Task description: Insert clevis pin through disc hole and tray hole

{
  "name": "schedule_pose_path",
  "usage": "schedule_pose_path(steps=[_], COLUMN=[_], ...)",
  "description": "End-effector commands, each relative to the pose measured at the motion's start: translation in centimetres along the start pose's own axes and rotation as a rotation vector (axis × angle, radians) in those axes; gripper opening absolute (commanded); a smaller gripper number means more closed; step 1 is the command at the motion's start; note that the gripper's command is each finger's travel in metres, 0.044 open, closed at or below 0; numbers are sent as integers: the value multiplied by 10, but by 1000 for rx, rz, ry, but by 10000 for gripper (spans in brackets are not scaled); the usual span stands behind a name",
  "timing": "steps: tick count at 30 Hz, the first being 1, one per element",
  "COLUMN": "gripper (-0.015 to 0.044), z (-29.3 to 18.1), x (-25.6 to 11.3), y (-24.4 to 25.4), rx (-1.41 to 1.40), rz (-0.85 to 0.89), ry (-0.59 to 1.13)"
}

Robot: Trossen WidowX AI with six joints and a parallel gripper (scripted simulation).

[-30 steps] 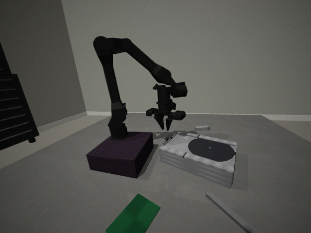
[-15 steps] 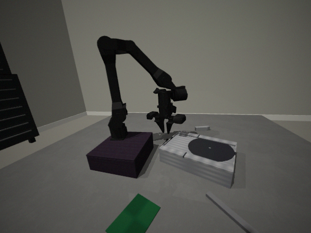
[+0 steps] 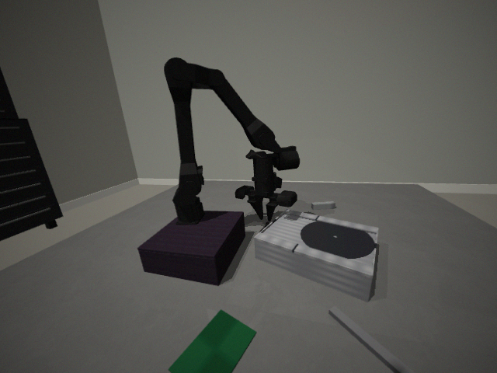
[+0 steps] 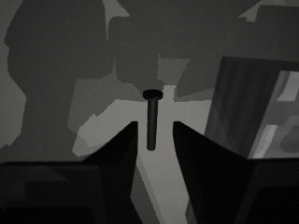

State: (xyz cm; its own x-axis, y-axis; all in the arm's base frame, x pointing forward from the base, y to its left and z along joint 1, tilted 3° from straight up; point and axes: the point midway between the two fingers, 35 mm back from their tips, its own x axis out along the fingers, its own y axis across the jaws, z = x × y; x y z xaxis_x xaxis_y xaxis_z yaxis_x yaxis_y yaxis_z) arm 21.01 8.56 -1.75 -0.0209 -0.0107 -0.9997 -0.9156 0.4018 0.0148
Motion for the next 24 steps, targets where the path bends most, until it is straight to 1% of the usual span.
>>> schedule_pose_path(steps=[1, 15, 24], gripper=[120, 120, 120], z=[-2, -2, -2], x=[8, 31, 32], y=[0, 1, 1], rx=[2, 2, 2], rz=[3, 3, 3], ry=[11, 11, 11])
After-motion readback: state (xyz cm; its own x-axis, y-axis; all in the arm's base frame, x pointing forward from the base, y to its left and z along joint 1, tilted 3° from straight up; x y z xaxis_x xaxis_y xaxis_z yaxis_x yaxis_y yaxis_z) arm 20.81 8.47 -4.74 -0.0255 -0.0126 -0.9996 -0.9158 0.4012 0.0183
